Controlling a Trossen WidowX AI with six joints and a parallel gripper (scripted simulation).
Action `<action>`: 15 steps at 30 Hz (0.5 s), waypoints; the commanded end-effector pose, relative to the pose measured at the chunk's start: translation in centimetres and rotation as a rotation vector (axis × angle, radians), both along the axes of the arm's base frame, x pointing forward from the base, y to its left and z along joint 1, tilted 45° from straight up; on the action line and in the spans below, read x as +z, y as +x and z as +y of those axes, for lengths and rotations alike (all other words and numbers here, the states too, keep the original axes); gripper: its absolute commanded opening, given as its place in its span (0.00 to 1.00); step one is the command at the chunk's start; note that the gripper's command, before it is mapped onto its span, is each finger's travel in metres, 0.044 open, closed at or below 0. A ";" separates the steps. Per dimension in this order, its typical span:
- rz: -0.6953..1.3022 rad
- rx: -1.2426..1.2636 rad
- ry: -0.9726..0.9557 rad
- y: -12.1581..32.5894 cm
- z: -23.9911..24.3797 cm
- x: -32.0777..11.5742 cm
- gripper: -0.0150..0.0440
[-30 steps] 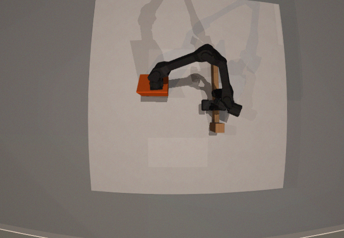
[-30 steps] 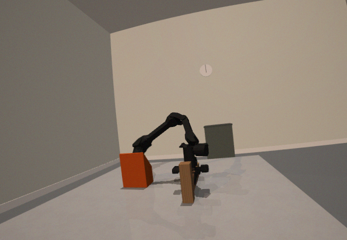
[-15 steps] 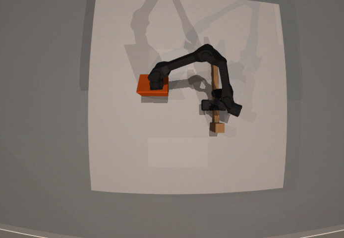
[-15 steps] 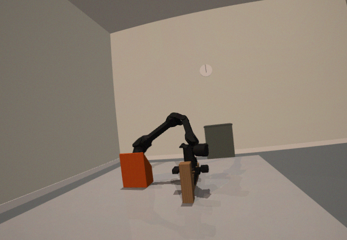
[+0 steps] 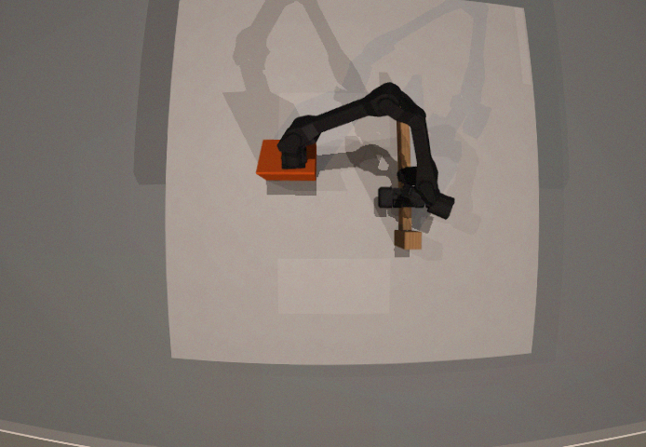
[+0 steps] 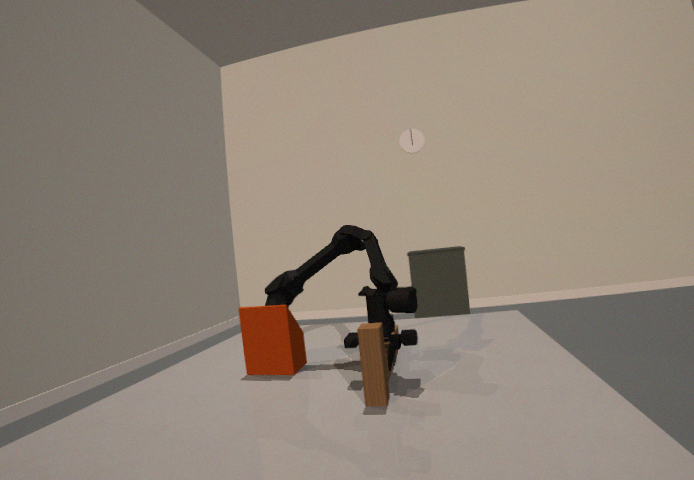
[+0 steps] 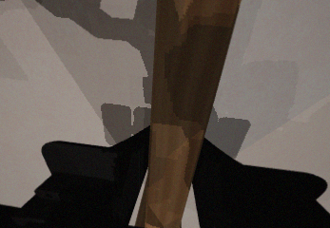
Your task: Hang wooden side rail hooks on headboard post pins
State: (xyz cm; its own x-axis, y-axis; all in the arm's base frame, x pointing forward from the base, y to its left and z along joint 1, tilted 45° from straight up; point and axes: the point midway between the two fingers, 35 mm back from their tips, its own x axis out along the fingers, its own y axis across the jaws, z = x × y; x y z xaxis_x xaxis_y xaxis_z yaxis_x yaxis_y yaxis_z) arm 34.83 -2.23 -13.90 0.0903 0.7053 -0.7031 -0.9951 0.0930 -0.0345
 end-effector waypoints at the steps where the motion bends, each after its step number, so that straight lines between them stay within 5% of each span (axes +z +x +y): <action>1: 0.000 0.000 0.000 0.0 0.0 0.0 0.57; 11: -0.001 -0.005 -0.005 -0.2 -1.8 1.7 1.00; 15: 0.000 -0.008 -0.006 -0.4 -2.9 2.8 1.00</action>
